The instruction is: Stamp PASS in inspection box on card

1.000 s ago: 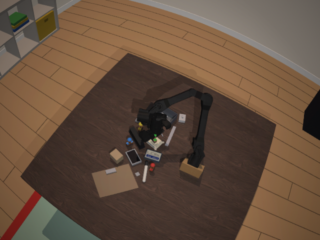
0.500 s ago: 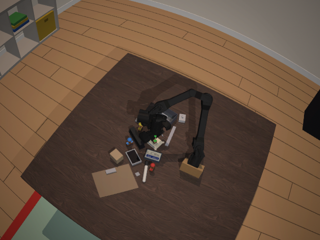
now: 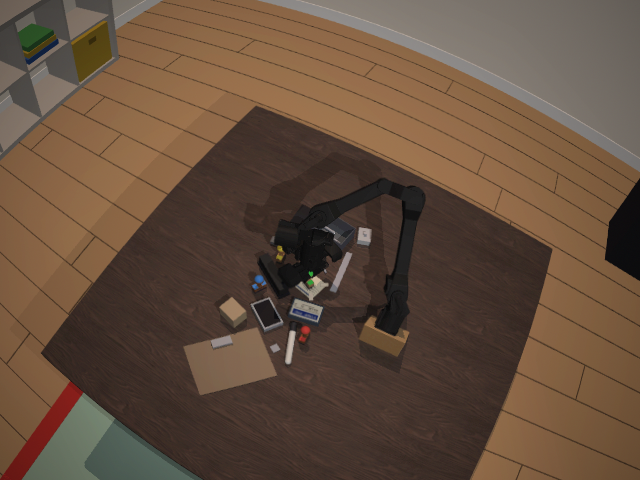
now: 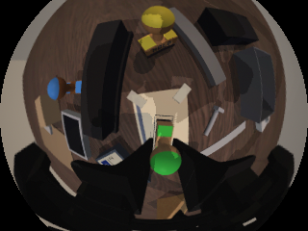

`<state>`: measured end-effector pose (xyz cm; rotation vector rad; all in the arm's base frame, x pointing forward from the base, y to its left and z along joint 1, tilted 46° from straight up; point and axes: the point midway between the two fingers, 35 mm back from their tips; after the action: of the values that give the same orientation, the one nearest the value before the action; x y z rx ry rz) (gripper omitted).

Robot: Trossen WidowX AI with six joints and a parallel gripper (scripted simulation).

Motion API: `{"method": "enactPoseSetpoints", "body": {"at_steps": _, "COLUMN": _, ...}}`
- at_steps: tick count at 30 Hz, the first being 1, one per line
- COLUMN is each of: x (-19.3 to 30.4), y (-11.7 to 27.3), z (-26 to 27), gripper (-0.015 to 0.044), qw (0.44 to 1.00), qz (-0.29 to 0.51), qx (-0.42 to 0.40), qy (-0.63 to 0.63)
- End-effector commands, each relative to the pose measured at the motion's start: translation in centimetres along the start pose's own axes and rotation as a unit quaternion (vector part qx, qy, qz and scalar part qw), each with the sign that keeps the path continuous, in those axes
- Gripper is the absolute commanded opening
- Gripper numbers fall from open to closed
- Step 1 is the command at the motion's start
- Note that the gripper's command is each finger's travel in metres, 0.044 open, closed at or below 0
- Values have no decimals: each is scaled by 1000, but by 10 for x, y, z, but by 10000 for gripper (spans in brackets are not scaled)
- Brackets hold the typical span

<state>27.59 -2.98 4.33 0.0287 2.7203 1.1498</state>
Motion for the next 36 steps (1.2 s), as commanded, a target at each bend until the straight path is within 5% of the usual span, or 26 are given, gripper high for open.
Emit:
{"method": "enactPoseSetpoints", "body": {"at_steps": 1, "x": 0, "y": -1, "z": 0, "gripper": 0, "qw": 1000, "qz": -2, "qx": 1, "qy": 2}}
{"method": "enactPoseSetpoints", "body": {"at_steps": 36, "x": 0, "y": -4, "z": 0, "gripper": 0, "qw": 1000, "qz": -2, "qx": 1, "qy": 2}}
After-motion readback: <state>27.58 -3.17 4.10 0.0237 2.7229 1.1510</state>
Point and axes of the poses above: the point midway between the two fingers, 35 mm back from their tips, its own y axis back along the fingers, its own z axis across the jaws, x = y × z, and after that the axes turned 13 degrees about y, right-handed
